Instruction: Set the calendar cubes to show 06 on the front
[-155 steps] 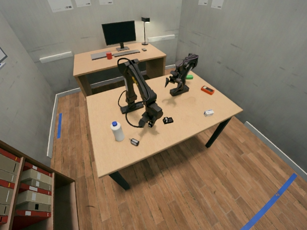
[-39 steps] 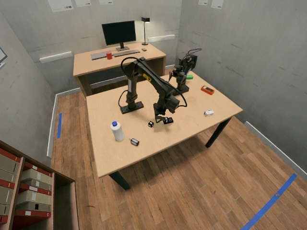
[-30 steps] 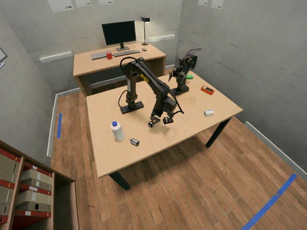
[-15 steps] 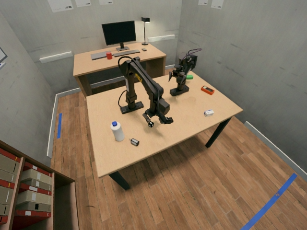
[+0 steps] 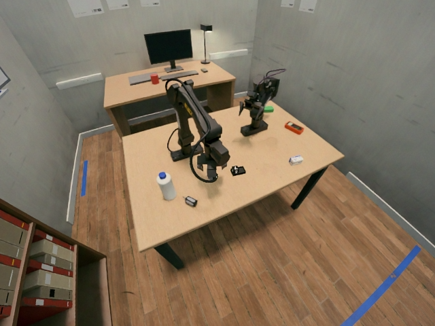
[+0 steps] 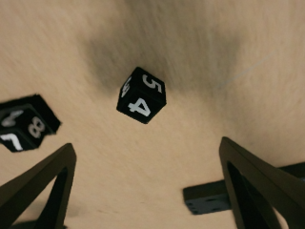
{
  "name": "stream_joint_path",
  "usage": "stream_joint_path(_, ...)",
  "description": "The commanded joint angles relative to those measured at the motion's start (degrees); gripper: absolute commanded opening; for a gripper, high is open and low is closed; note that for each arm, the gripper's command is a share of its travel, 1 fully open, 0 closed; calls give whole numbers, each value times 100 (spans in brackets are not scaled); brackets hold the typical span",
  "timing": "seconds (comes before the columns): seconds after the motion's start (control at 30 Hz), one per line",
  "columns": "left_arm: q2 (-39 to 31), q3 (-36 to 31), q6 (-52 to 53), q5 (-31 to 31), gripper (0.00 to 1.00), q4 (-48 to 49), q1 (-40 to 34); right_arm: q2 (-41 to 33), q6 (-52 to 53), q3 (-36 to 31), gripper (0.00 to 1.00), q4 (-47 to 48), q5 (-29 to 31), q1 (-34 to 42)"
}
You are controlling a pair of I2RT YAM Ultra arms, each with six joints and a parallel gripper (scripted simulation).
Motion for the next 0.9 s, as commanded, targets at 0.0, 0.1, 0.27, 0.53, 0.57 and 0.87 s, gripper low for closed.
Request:
stream_joint_path(0.0, -55, 137, -10, -12, 100, -14, 35, -233, 1001, -166, 100, 188, -173, -136)
stream_joint_path(0.1, -55, 137, -10, -12, 100, -14, 35, -341, 1678, -281, 100, 251, -286, -318)
stream_joint_path(0.27, -55, 137, -10, -12, 100, -14, 35, -506, 2727, -450, 100, 359, -456, -577)
stream_joint_path(0.53, -55, 137, -10, -12, 100, -14, 35, -724, 4063, -668, 100, 515, -637, -829)
stream_joint_path(0.57, -55, 137, -10, -12, 100, -14, 35, -754, 4347, -703, 100, 534, -693, -931)
stream_joint_path(0.87, -55, 137, -10, -12, 100, -14, 35, -1072, 6200, -1033, 100, 722, -985, -1428)
